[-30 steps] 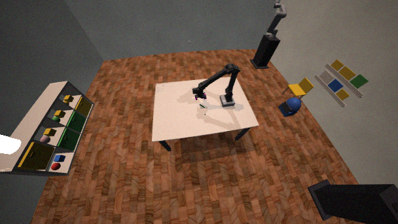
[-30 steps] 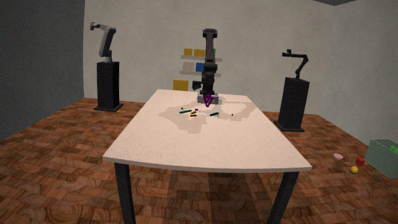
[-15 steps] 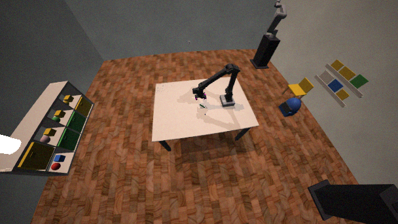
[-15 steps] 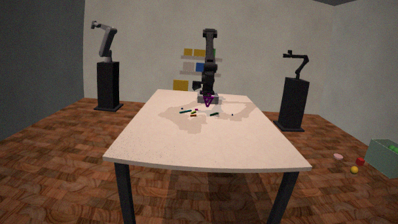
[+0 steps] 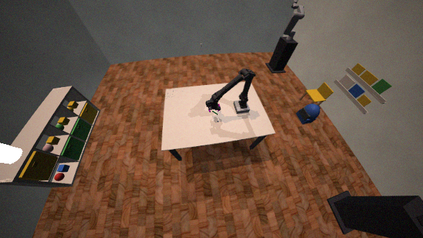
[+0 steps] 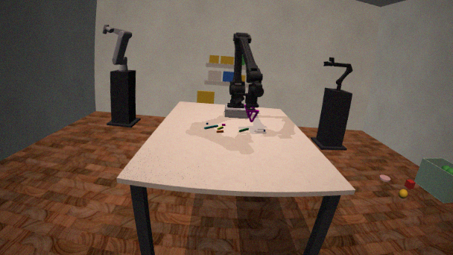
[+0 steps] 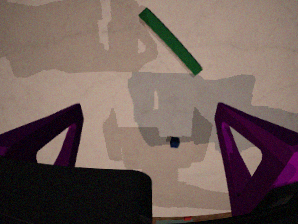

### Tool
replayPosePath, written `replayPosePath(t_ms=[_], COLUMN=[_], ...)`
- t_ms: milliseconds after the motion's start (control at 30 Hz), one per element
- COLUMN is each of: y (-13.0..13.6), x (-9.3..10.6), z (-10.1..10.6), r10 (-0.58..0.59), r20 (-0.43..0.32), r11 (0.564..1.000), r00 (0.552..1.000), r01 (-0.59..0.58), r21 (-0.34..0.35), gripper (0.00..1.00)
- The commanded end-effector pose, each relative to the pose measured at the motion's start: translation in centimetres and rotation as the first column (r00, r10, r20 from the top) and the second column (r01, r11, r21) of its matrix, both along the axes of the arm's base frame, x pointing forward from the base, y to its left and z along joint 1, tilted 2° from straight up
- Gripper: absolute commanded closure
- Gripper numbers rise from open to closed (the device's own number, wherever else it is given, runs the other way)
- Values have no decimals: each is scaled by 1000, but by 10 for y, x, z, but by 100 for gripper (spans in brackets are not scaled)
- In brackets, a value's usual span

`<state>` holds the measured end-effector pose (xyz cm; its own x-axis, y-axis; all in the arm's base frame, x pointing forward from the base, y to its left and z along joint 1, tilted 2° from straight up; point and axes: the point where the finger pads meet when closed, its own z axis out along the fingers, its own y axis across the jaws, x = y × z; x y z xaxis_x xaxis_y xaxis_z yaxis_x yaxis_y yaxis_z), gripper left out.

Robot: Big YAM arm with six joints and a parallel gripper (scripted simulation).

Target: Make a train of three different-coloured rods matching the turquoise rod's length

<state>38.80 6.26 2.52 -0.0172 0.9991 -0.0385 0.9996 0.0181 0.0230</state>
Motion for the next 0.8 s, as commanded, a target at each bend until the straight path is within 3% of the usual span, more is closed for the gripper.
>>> replayPosePath(t_ms=[0, 100, 767], y=[-9, 1, -3], x=[2, 0, 1], z=[-5, -5, -5], r10=[-47, -23, -29], r20=[-12, -13, -13], r11=[999, 1000, 1000], r00=[999, 1000, 999], r01=[46, 23, 29], r21=[-7, -5, -5], gripper=[0, 0, 0])
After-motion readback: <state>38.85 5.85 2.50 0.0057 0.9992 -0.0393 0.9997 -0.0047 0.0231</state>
